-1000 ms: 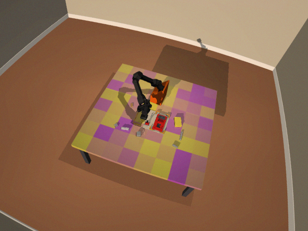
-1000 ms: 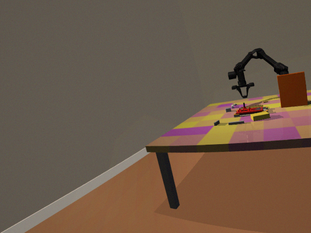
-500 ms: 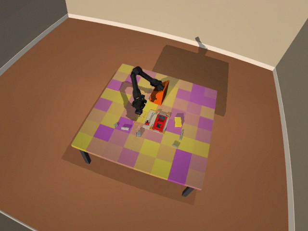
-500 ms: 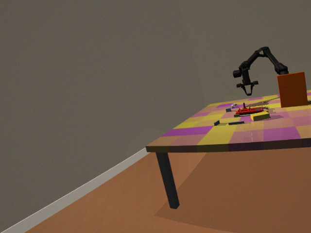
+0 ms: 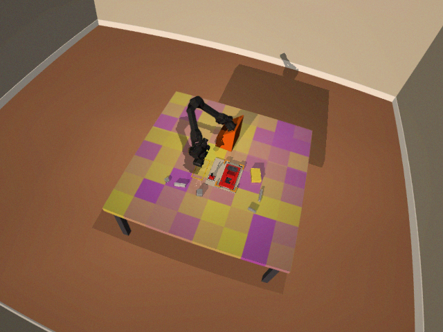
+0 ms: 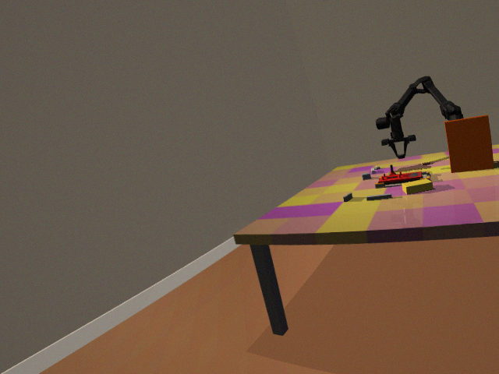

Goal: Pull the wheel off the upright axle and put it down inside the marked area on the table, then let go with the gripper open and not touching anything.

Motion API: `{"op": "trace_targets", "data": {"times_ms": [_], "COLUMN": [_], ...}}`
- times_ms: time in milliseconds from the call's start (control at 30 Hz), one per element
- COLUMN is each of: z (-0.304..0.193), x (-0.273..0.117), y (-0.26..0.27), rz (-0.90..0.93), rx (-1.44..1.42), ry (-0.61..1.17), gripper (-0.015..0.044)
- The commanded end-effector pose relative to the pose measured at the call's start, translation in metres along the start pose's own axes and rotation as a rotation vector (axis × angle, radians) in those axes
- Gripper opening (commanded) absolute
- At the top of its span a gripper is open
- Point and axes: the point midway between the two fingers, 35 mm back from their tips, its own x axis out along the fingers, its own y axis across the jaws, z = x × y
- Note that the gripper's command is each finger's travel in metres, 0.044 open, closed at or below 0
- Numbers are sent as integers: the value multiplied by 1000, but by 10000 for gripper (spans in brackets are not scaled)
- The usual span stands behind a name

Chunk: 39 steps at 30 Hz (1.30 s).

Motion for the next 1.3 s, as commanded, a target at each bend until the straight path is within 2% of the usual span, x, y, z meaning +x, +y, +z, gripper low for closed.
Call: {"op": "trace_targets", "data": {"times_ms": [0,333,467,833,1033,1133,1167,1267], "z": [-2,0,0,1,1,1,-3,-19], "x": [17,74,78,72,17,14,19,-6], "y": [-1,-4,-5,-4,-3,-4,-4,-34], "rz": [-8,-8,-8,-14,-8,-8,0,-4], "rx": [-8,-10,-10,-3,-9,-9,-17,-15], "ry": [4,-2,-3,-5,0,0,5,11], "gripper": [0,0,0,289,300,300,326,405]}}
